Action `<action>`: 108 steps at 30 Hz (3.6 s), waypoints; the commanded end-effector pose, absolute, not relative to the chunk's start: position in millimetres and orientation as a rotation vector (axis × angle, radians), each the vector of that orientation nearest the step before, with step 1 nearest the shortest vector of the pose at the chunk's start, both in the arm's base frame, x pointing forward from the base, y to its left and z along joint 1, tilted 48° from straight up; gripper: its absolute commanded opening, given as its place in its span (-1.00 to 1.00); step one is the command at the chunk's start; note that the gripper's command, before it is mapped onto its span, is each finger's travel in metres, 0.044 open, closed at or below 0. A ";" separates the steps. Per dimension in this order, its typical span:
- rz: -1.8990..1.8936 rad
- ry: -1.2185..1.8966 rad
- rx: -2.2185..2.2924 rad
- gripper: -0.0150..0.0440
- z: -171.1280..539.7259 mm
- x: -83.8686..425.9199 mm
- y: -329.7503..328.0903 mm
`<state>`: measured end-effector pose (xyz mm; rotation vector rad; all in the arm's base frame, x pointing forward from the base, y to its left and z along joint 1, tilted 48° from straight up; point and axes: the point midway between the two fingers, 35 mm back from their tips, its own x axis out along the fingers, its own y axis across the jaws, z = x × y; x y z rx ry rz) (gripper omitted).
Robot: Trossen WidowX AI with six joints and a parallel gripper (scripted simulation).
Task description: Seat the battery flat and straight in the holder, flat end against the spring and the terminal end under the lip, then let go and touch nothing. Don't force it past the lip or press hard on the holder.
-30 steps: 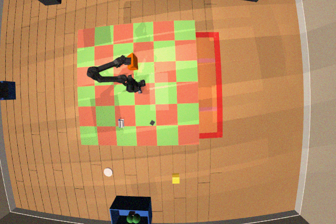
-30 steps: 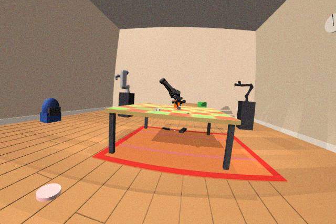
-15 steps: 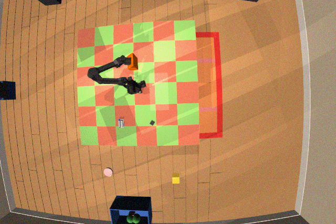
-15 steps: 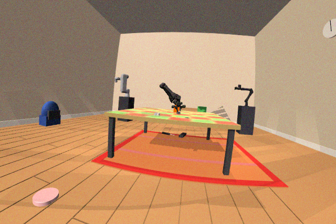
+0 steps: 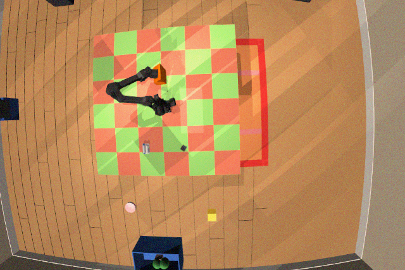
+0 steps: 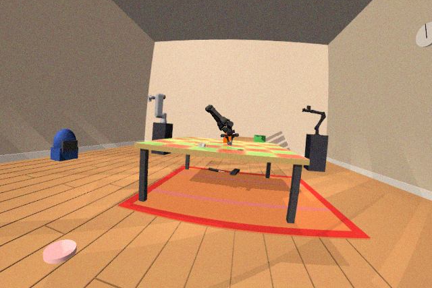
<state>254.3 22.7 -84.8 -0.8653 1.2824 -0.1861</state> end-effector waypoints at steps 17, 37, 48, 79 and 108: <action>-0.241 1.418 -0.865 -0.22 -85.6 250.9 15.8; -0.290 1.521 -0.856 -0.22 -83.0 253.3 14.1; -0.302 1.543 -0.853 -0.22 -82.9 257.2 14.9; -0.313 1.556 -0.850 -0.22 -83.0 271.1 21.2; -0.320 1.571 -0.852 0.13 -81.4 270.4 23.0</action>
